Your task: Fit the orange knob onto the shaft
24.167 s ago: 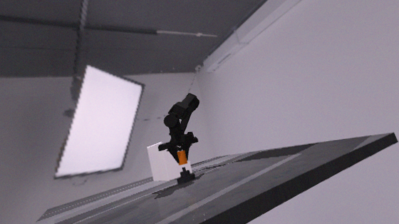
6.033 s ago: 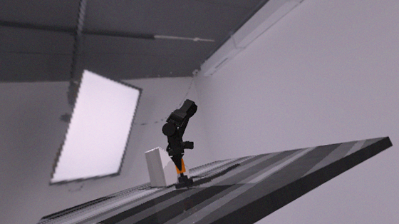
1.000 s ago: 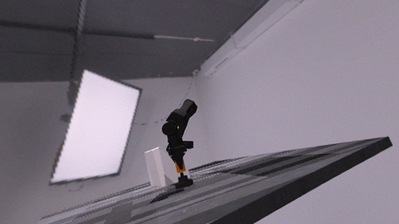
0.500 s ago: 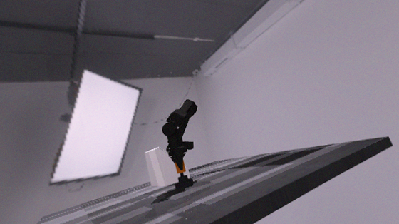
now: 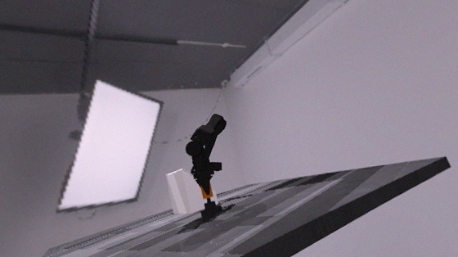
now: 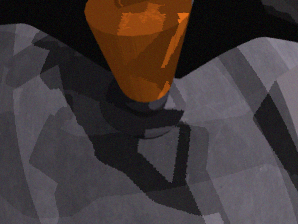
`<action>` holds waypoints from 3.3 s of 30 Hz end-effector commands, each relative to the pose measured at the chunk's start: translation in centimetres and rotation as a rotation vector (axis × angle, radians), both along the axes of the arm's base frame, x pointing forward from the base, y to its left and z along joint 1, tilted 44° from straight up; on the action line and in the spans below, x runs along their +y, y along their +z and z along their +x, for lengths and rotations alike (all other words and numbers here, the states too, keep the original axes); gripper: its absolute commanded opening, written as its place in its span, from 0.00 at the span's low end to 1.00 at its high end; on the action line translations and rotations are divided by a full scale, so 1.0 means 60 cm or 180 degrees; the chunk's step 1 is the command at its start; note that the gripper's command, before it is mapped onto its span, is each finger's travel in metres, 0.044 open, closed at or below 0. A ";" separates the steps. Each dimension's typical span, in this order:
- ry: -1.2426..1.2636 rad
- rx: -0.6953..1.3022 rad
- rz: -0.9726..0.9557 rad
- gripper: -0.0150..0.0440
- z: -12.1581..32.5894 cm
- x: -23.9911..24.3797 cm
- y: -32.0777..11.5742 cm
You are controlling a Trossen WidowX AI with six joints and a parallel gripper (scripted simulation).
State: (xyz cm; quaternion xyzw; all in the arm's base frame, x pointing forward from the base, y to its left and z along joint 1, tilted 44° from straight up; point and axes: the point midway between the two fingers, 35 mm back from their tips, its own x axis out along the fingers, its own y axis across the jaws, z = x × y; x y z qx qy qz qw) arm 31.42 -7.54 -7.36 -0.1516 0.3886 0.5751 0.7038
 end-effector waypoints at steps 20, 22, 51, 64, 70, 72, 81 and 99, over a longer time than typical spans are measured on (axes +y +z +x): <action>0.0001 -0.0033 -0.0023 0.25 0.005 -0.001 -0.004; 0.0001 -0.0033 -0.0023 0.25 0.003 -0.001 -0.003; 0.0051 -0.0081 -0.0025 0.25 0.004 0.004 -0.005; -0.0016 -0.0016 -0.0021 0.25 0.004 0.005 -0.005; -0.0040 0.0007 -0.0020 0.25 0.004 0.004 -0.005; -0.0032 -0.0001 -0.0020 0.25 0.003 0.005 -0.005; 0.0049 -0.0078 -0.0024 0.25 0.002 0.005 -0.007; -0.0137 0.0099 -0.0013 0.25 0.001 0.017 -0.020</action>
